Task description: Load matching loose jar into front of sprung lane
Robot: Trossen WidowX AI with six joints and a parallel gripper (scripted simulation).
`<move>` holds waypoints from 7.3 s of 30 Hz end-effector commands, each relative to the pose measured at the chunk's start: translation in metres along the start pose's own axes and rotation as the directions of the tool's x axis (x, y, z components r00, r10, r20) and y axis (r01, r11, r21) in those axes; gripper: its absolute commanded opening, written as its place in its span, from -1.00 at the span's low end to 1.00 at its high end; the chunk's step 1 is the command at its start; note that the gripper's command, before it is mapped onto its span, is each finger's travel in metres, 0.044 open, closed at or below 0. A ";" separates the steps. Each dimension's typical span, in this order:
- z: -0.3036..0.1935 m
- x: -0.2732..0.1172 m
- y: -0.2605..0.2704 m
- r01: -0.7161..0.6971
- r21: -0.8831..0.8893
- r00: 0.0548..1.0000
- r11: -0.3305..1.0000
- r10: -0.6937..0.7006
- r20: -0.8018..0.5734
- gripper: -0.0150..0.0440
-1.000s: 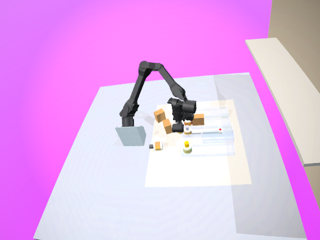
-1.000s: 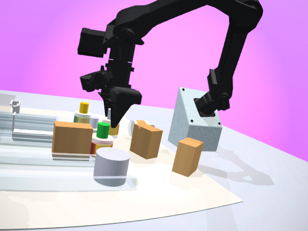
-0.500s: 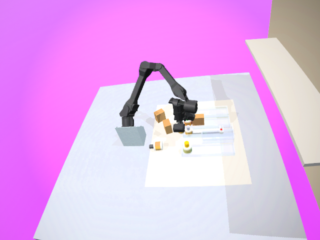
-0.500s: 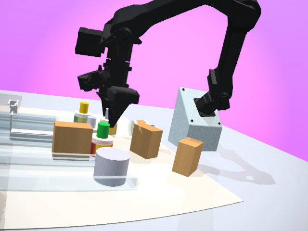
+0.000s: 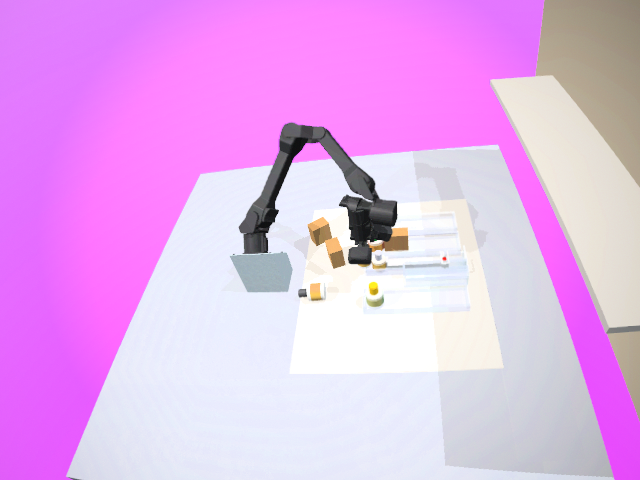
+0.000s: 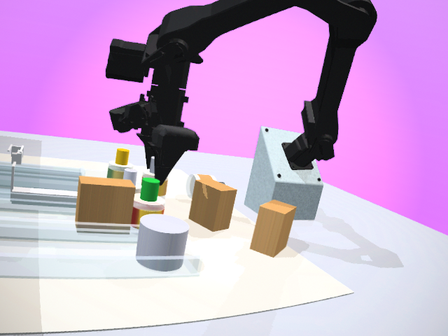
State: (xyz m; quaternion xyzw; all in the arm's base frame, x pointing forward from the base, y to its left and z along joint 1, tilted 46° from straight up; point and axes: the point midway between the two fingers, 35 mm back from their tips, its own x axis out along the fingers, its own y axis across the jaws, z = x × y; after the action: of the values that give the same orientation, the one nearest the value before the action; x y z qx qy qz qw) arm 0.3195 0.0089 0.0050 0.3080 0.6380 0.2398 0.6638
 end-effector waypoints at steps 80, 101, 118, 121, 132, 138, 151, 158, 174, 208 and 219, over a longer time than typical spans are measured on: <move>0.034 -0.008 0.005 -0.001 -0.015 1.000 1.000 0.002 0.025 -0.49; 0.036 -0.007 0.005 -0.001 -0.016 1.000 1.000 0.002 0.026 -0.49; 0.039 -0.007 0.005 -0.001 -0.016 1.000 1.000 0.002 0.026 -0.49; 0.039 -0.007 0.005 -0.001 -0.016 1.000 1.000 0.002 0.026 -0.49; 0.039 -0.004 0.005 -0.001 -0.016 1.000 1.000 0.002 0.026 -0.49; 0.039 -0.002 0.005 -0.001 -0.016 1.000 1.000 0.002 0.026 -0.49; 0.039 0.002 0.005 -0.001 -0.016 1.000 1.000 0.002 0.026 -0.49; 0.039 0.004 0.005 -0.001 -0.016 1.000 1.000 0.002 0.026 -0.49; 0.039 0.008 0.005 -0.001 -0.016 1.000 1.000 0.002 0.026 -0.49; 0.037 0.019 0.005 -0.002 -0.016 1.000 1.000 0.002 0.026 -0.49; 0.037 0.022 0.005 -0.002 -0.016 1.000 1.000 0.003 0.026 -0.49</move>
State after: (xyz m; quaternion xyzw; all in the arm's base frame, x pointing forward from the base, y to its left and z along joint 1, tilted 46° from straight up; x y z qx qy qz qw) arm 0.3535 0.0220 -0.0079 0.3059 0.6346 0.2374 0.6689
